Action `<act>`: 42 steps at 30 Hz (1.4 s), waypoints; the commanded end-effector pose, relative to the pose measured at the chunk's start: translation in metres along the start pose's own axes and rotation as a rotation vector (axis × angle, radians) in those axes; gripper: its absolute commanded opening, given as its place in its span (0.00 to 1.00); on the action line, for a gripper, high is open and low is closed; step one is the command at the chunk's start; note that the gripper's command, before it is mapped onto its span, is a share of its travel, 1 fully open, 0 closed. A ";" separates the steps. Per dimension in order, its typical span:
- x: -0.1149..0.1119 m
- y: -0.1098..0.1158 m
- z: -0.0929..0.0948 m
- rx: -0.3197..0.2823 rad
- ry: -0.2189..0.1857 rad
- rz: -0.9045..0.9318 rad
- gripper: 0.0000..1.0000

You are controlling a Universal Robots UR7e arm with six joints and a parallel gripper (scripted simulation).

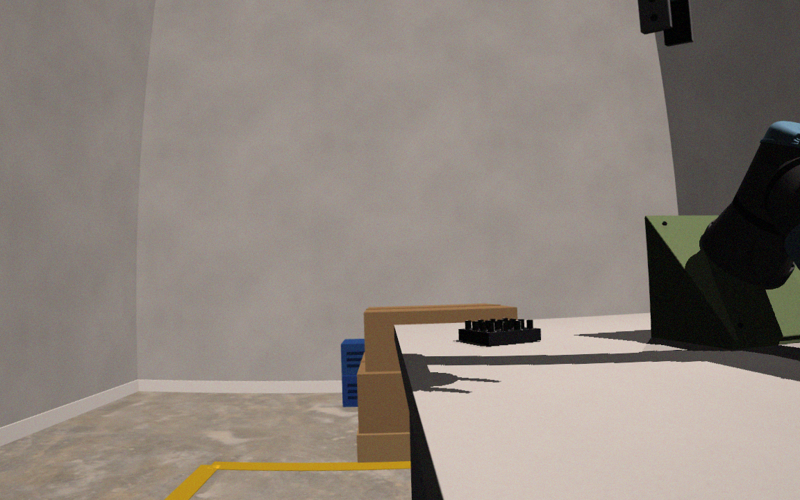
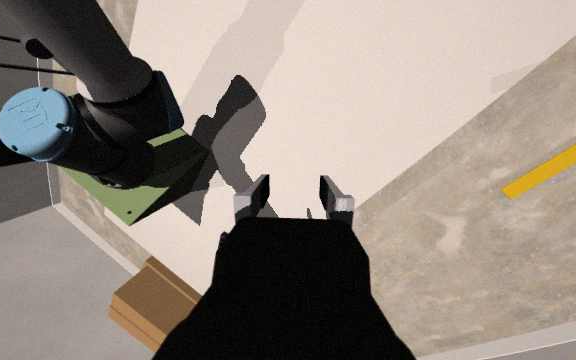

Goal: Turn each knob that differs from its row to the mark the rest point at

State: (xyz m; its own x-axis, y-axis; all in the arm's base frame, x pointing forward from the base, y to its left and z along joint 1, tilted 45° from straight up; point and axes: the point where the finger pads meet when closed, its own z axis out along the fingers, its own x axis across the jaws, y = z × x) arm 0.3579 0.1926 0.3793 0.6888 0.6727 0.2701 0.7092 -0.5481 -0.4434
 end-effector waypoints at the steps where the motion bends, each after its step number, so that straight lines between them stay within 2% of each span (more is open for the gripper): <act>1: 0.000 0.000 0.000 -0.001 0.001 0.000 1.00; 19: 0.000 0.001 -0.001 -0.002 0.001 0.001 1.00; 24: -0.001 0.012 0.004 0.003 0.001 0.032 1.00; 28: -0.003 0.038 0.011 0.007 0.002 0.101 1.00; 32: -0.008 0.079 0.025 0.016 0.005 0.217 1.00; 34: -0.008 0.079 0.025 0.016 0.005 0.217 1.00; 36: -0.013 0.106 0.036 0.022 0.008 0.296 1.00; 42: -0.026 0.152 0.055 0.034 0.011 0.433 1.00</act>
State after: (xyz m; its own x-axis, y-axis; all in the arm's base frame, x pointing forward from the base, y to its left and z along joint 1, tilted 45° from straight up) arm 0.4144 0.1413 0.2970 0.8687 0.4788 0.1269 0.4672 -0.7070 -0.5309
